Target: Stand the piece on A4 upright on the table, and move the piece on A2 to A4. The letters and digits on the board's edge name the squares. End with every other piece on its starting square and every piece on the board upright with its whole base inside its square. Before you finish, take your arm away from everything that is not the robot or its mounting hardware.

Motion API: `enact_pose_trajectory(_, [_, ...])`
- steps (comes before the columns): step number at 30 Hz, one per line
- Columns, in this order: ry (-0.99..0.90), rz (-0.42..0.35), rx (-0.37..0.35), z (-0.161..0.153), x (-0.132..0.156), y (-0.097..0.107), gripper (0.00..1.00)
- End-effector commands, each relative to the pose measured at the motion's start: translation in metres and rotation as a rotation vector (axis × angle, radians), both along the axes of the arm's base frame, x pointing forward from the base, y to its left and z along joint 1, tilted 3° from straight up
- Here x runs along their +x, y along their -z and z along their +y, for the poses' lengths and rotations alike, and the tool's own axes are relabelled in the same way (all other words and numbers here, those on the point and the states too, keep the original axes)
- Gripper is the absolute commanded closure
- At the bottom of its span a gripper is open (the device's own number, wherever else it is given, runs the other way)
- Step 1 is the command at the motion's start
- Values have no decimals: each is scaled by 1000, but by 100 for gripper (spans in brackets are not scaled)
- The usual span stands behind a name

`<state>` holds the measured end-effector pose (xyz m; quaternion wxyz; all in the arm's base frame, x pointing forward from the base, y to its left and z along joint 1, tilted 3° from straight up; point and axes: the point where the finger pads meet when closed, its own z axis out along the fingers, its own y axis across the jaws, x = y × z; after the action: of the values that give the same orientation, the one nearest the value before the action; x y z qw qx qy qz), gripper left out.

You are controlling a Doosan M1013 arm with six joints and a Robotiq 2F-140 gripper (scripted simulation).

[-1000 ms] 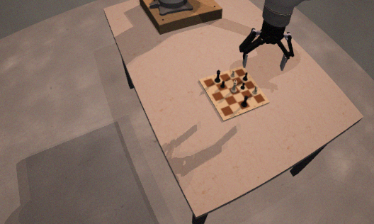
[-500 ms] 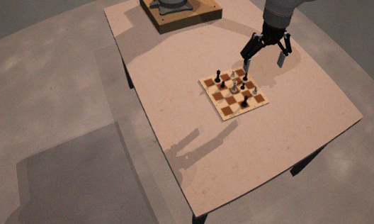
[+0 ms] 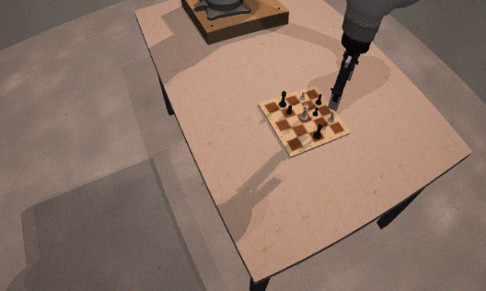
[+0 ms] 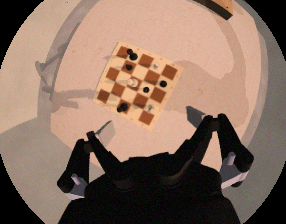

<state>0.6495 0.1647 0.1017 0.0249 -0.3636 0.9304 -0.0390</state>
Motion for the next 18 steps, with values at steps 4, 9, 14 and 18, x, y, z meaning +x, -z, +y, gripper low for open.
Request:
enact_pose_trajectory(4, [-445,33,15,0,0,2,77])
enact_pose_trajectory(9, [-459,35,17,0,0,2,77])
enact_pose_trajectory(14, [-459,35,17,0,0,2,77])
enact_pose_trajectory(18, [-459,35,17,0,0,2,77])
